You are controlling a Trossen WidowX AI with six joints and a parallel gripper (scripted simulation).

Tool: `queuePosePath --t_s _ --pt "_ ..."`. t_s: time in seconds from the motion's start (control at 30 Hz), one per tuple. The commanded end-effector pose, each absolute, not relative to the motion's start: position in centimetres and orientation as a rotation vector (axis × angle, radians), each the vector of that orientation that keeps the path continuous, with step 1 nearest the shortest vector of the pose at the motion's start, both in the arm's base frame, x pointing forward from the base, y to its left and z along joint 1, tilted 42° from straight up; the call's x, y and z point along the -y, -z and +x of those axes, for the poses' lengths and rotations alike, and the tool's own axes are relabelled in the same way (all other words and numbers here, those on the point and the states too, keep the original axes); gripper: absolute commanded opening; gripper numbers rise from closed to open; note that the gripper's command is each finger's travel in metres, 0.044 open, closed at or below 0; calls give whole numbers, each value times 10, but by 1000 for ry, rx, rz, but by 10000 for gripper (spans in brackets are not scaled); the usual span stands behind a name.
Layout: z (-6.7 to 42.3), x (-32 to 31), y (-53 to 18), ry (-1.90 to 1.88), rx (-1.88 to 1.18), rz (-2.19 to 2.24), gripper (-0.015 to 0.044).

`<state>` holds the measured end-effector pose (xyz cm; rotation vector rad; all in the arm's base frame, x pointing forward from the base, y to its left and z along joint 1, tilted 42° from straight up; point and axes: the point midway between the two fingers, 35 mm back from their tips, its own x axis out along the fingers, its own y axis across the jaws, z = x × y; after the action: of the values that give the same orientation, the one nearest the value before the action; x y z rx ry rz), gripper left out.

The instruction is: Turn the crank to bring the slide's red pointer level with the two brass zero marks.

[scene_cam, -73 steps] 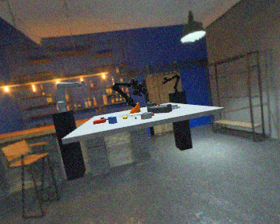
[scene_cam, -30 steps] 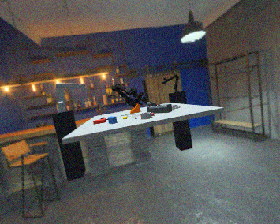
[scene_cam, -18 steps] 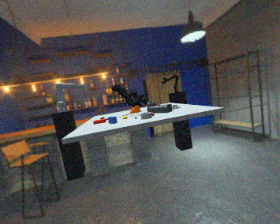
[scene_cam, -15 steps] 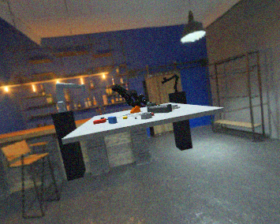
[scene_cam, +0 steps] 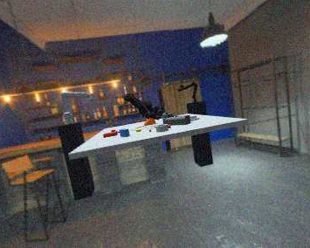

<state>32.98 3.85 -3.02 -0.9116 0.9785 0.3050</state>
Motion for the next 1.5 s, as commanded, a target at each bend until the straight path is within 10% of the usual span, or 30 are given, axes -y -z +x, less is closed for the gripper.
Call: queuePosePath --t_s 0.0,0.3,1.47 --pt "328 -38 33 -313 -986 -917 230" --pt "328 -38 33 -313 -986 -917 0" --pt "319 -69 18 -315 -985 -915 0"
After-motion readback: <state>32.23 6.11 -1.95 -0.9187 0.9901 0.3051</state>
